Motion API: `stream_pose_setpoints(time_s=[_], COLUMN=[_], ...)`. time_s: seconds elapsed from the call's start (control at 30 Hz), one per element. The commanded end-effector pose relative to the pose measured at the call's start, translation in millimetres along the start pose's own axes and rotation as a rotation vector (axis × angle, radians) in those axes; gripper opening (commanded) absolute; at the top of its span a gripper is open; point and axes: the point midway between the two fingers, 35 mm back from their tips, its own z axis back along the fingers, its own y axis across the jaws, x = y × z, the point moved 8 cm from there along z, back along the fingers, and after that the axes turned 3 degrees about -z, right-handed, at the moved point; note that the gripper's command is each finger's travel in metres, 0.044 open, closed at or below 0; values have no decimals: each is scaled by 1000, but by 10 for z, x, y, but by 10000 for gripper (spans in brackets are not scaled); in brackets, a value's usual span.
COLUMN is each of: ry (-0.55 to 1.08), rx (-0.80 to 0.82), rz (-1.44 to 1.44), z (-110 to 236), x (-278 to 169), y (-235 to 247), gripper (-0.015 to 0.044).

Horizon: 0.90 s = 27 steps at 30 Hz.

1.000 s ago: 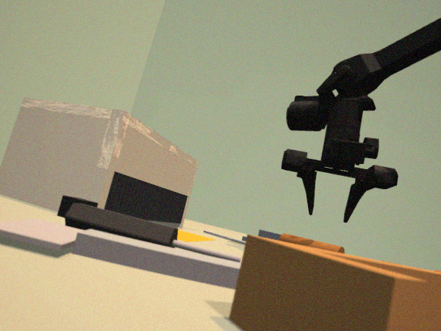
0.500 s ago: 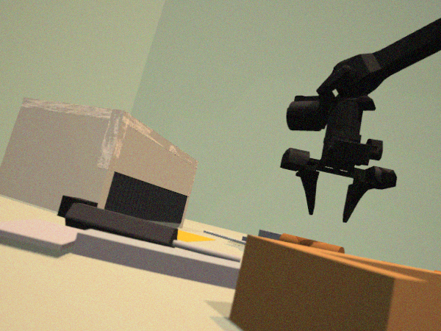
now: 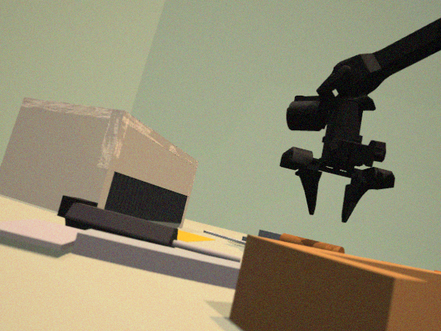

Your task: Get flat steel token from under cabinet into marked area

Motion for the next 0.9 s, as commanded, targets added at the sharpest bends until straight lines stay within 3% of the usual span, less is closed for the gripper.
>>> stream_pose_setpoints(time_s=[0.0, 0.87], ry=[1, 1], rx=[2, 2], rz=[36, 242], z=[2, 2], x=[-1, 1], y=[0, -1], gripper=[270, 270])
